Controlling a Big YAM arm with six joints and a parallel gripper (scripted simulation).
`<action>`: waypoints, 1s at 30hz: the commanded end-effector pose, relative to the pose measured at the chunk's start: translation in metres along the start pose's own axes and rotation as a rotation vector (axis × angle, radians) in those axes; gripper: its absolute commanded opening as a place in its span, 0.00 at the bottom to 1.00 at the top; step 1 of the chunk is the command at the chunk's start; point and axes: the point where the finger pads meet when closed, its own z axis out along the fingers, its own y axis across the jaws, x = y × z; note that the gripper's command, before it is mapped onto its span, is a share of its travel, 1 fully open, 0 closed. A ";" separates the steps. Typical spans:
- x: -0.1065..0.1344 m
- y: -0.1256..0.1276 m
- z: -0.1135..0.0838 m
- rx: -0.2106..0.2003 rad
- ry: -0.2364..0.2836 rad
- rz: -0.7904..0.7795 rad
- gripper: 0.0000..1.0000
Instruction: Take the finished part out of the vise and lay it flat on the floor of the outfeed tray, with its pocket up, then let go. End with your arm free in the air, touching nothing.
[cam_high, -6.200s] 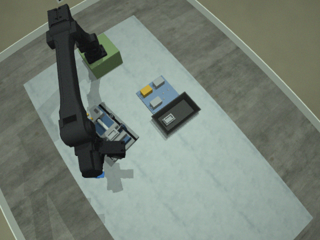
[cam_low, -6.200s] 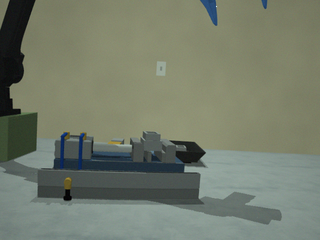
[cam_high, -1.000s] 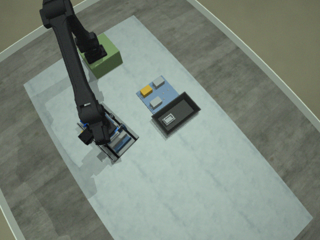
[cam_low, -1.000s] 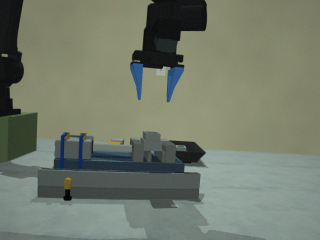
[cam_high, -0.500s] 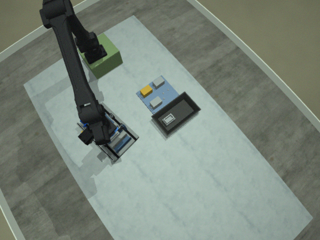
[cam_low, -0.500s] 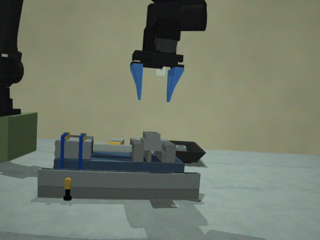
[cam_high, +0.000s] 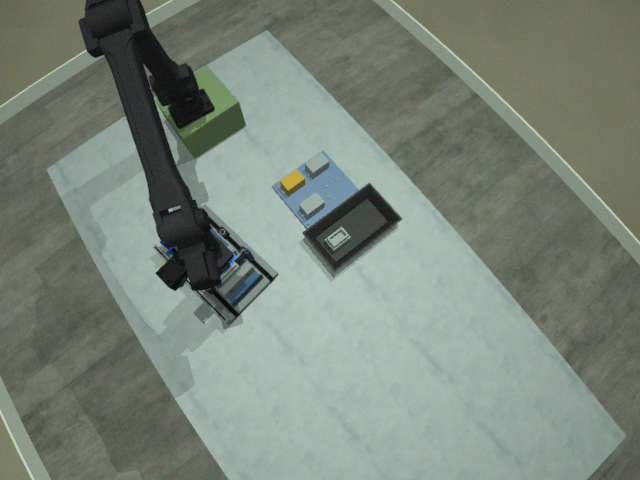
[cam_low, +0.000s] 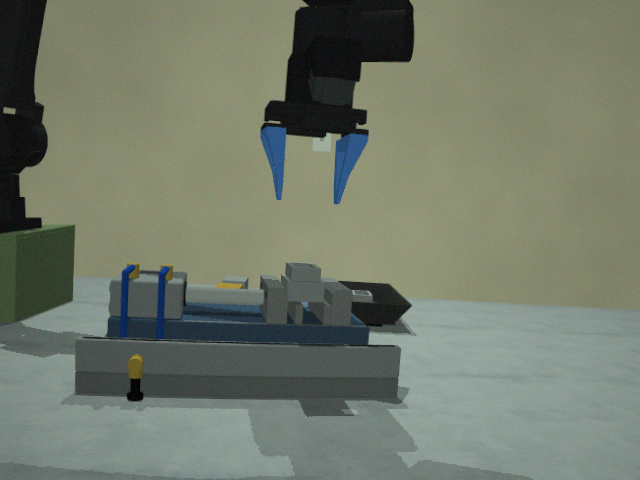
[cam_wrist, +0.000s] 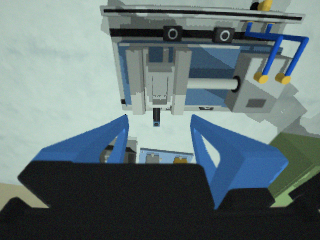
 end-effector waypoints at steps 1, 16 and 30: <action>-0.012 0.005 -0.012 -0.041 -0.022 0.029 0.64; -0.008 0.001 0.018 -0.017 -0.007 0.033 0.64; -0.007 0.001 0.043 -0.016 -0.007 0.026 0.64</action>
